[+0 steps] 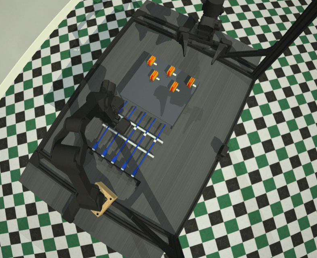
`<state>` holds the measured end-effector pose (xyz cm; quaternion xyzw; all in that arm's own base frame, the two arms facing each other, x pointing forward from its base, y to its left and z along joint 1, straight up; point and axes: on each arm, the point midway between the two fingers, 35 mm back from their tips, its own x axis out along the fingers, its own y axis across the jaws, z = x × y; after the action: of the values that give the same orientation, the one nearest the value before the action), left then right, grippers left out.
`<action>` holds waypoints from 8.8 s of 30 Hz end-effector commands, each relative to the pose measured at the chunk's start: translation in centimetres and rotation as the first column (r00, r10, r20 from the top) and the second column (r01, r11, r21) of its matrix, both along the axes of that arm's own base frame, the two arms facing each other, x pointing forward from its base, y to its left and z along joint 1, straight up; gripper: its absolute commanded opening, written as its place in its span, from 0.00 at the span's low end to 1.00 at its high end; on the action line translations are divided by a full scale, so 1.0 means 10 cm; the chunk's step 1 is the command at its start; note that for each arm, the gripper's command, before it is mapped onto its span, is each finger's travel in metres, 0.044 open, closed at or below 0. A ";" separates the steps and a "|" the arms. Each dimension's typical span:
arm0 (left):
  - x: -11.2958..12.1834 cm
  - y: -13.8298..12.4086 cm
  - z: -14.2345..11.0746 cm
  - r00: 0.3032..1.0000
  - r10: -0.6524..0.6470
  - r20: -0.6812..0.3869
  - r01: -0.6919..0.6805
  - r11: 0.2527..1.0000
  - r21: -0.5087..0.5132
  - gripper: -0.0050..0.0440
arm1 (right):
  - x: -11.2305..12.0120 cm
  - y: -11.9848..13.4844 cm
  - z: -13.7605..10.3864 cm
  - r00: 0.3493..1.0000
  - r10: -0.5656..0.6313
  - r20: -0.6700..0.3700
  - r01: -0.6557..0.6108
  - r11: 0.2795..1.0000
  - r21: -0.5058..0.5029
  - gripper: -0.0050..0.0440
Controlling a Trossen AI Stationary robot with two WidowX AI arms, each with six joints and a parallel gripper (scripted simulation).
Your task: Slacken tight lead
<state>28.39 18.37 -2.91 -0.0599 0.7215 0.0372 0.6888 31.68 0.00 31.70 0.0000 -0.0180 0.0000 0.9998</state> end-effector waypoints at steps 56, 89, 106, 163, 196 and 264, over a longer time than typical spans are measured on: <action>0.11 -0.47 0.36 0.999 0.000 0.044 -0.001 0.999 0.035 0.53 | -0.01 0.00 0.06 1.000 0.000 0.014 0.000 1.000 0.000 1.00; 0.13 -0.46 -0.10 0.998 -0.001 0.056 -0.002 0.999 0.037 0.00 | -0.01 0.00 0.06 1.000 0.000 0.014 0.000 1.000 0.000 1.00; 0.13 -0.46 0.10 0.998 -0.001 0.056 -0.002 0.999 0.037 0.00 | -0.01 0.00 0.06 1.000 0.000 0.014 0.000 1.000 0.000 1.00; 0.03 -0.51 -0.08 1.000 -0.001 0.001 0.001 1.000 0.011 0.00 | -0.01 0.00 0.06 1.000 0.000 0.014 0.000 1.000 0.000 1.00; 0.05 -0.50 0.28 1.000 -0.002 0.006 0.001 1.000 0.012 0.53 | -0.32 -0.89 -0.81 0.776 -0.057 -0.629 0.116 0.992 0.053 0.53; 0.05 -0.50 0.28 1.000 -0.002 0.006 0.001 1.000 0.012 0.53 | -0.71 -2.01 -2.42 -0.035 0.009 -0.999 0.250 0.968 0.000 0.53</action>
<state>28.52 13.16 -0.78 -0.0585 0.7271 0.0376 0.6830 24.53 -20.17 7.58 0.0907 0.7008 -0.0892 0.7019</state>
